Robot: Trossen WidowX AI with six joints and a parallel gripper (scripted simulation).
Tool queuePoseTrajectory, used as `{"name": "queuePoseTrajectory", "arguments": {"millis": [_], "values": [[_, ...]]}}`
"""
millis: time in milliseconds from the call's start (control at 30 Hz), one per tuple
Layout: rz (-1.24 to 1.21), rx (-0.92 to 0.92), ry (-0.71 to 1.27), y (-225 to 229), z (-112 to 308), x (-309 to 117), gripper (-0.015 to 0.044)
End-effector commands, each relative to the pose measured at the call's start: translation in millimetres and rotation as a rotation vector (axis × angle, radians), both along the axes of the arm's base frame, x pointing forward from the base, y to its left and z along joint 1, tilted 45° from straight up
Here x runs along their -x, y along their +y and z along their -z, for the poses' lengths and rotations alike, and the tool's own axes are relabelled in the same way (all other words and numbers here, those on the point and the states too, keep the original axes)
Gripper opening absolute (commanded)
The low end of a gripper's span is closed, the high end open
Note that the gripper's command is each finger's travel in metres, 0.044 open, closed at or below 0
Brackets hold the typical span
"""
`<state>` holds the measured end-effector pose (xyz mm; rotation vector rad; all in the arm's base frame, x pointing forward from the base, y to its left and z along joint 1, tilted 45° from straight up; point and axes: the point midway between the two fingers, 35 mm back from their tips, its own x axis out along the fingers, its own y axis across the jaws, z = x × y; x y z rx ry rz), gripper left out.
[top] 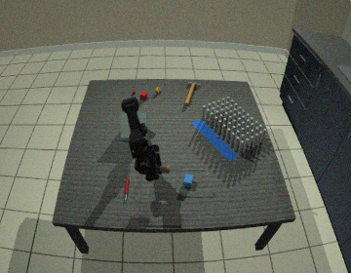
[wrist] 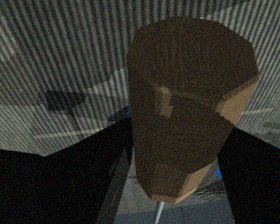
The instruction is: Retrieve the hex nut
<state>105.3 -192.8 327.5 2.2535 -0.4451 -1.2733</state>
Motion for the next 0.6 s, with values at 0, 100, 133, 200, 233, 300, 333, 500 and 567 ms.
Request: {"name": "queuePoseTrajectory", "arguments": {"millis": [0, 100, 133, 200, 233, 300, 333, 500, 567], "values": [[-0.004, 0.043, -0.016, 2.4, -11.4, 6.7, 0.0000], [0.000, 0.066, -0.020, 2.8, -16.4, 12.3, 0.0000], [0.002, 0.074, -0.022, 3.0, -18.0, 14.1, 0.0000], [0.007, 0.089, -0.025, 3.4, -21.4, 17.7, 0.0000], [0.009, 0.097, -0.027, 3.6, -23.1, 19.5, 0.0000], [0.017, 0.111, -0.031, 3.9, -26.6, 23.1, 0.0000], [0.022, 0.118, -0.034, 4.1, -28.3, 25.0, 0.0000], [0.045, 0.153, -0.047, 5.2, -37.2, 33.8, 0.0000], [0.055, 0.168, -0.051, 5.9, -40.8, 37.2, 0.0000]]}}
